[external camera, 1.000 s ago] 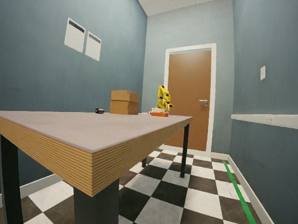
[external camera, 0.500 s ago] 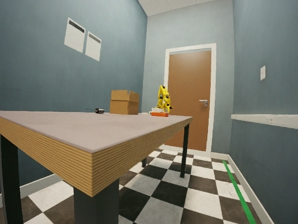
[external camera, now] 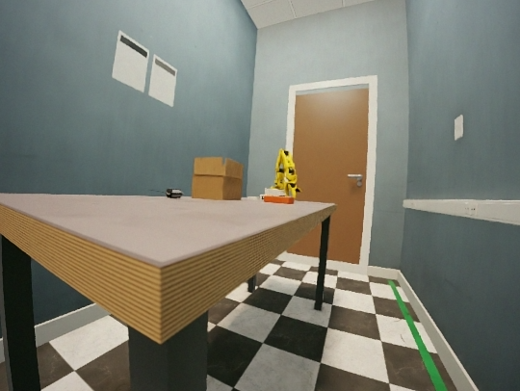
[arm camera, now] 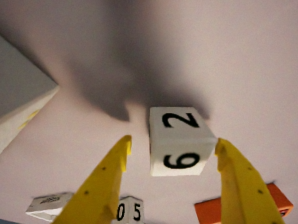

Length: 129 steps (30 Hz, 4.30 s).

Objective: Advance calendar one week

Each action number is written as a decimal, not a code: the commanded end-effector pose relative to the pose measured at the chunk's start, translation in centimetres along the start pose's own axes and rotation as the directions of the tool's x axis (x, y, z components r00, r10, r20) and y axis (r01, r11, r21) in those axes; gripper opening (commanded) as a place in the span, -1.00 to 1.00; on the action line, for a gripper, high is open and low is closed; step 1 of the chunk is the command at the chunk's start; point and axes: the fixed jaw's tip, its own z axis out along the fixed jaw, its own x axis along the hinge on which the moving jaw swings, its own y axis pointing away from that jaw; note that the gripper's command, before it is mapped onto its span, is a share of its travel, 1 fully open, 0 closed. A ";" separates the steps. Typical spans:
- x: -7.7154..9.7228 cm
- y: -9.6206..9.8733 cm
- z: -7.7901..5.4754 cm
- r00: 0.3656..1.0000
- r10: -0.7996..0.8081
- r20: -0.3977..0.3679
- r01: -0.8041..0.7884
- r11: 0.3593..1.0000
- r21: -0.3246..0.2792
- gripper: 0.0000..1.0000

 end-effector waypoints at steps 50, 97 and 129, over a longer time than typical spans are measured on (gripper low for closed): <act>0.0 -0.5 0.4 1.000 -0.003 0.004 0.004 1.000 -0.020 -0.58; 0.1 -0.5 -0.2 1.000 -0.003 0.004 0.004 1.000 -0.020 -1.00; 0.1 -0.2 -4.6 1.000 -0.003 0.004 0.004 1.000 -0.020 -1.00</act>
